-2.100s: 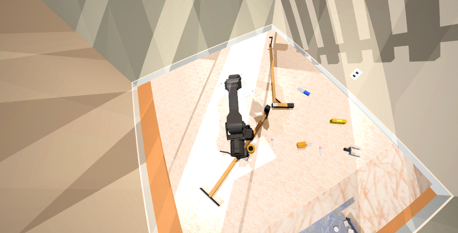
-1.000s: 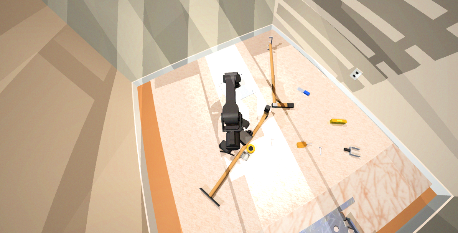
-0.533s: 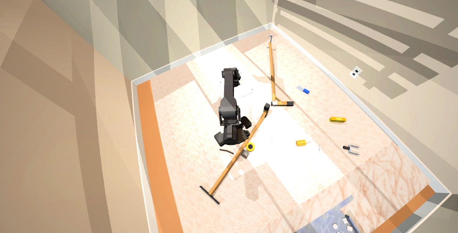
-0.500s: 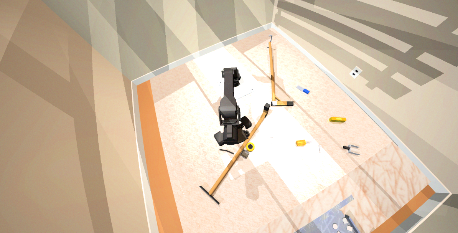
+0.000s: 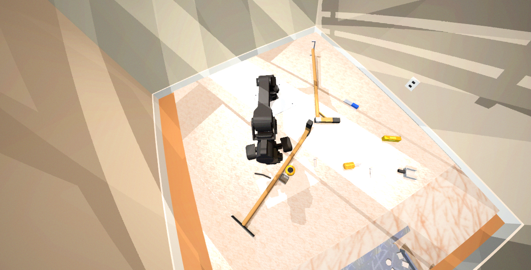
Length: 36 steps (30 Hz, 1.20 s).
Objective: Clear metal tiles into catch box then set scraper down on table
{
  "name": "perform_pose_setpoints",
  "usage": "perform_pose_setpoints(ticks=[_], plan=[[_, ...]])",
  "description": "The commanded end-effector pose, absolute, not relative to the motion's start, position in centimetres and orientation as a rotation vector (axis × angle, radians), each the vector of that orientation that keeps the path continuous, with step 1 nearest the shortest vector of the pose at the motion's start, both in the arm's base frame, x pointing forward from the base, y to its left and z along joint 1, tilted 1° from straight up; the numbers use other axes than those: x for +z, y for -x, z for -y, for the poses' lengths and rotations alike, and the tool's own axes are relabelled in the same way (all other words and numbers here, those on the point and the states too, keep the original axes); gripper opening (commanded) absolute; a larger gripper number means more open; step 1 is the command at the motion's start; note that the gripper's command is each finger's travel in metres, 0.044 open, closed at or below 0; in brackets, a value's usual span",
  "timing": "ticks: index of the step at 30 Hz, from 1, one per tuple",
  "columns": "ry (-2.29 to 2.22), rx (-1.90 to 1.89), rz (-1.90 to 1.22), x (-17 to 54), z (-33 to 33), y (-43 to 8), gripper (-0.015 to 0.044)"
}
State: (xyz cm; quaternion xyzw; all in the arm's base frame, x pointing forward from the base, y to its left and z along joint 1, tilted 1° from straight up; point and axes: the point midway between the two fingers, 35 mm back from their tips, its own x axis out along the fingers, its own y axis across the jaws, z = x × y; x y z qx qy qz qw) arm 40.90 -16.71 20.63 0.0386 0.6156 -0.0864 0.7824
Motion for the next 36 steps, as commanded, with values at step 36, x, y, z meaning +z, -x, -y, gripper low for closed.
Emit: perform_pose_setpoints(ticks=[36], plan=[[-0.240,-0.312,-1.289,16.9,17.1,-41.6,0.0000]])
